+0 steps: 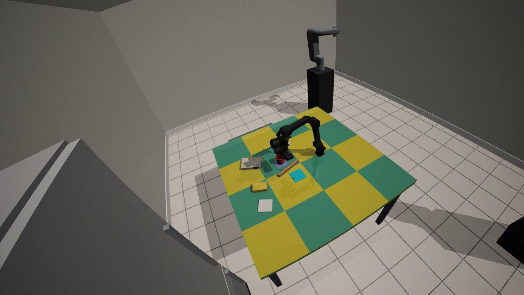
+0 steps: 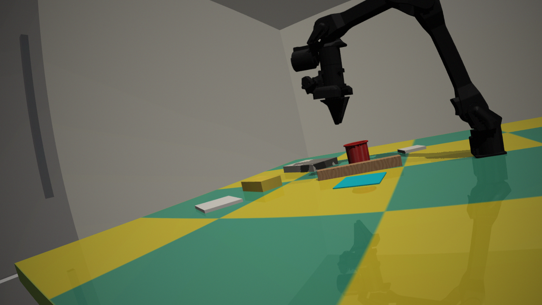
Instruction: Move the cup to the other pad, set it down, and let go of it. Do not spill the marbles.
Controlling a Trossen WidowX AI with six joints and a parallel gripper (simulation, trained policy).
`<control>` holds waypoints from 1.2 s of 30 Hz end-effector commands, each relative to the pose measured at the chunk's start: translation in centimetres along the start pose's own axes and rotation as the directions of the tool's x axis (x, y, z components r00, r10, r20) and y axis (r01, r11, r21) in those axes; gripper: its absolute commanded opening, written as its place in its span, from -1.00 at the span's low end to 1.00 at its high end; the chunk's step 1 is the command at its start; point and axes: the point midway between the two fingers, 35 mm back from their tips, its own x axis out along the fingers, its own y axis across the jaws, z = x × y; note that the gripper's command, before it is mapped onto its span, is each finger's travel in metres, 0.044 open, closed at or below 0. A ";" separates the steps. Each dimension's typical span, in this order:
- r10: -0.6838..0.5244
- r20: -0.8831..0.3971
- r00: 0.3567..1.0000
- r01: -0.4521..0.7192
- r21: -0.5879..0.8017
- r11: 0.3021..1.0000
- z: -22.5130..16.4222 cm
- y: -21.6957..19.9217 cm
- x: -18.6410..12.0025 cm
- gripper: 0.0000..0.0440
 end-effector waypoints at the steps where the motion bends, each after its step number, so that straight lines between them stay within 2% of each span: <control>1: -0.013 -0.040 0.999 0.012 -0.023 1.000 -0.3 -0.8 0.6 -0.46; 17: -0.031 -0.155 0.987 0.017 -0.095 0.995 -1.4 -3.9 4.9 -0.31; 32: -0.012 -0.223 0.975 -0.032 -0.194 0.980 -2.8 -5.3 10.4 -0.20; 35: -0.001 -0.230 0.973 -0.054 -0.229 0.972 -3.1 -5.2 11.5 -0.21; 36: 0.001 -0.232 0.973 -0.059 -0.243 0.968 -3.2 -5.2 11.8 -0.31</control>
